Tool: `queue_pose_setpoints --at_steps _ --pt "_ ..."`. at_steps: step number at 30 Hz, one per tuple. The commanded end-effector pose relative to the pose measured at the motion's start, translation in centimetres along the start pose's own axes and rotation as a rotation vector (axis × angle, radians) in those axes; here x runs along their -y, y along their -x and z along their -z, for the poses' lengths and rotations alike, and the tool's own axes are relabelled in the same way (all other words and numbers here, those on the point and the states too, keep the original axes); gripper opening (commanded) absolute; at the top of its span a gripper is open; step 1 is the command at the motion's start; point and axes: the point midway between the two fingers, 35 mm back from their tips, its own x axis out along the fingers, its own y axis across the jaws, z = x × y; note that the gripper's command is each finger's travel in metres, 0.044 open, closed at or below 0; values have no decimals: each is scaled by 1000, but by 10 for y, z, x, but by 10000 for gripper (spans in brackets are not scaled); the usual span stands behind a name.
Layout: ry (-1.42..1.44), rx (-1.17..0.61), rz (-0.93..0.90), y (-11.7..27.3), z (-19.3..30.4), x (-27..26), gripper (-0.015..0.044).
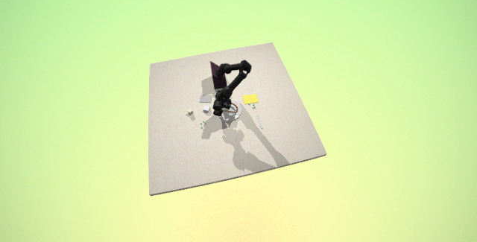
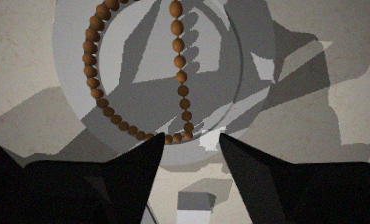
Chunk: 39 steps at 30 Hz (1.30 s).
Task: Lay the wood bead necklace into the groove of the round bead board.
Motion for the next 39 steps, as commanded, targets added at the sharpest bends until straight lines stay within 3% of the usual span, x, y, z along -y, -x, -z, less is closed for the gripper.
queue_pose_setpoints --at_steps 1,3,28,31,39 --pt "-3 0 1 4 0 0 394" --pt "-5 0 -2 1 0 -1 440" --pt "-5 0 1 6 0 -1 440" --pt "-137 -1 1 7 -6 0 361" --pt "-855 -1 4 16 -38 0 151"
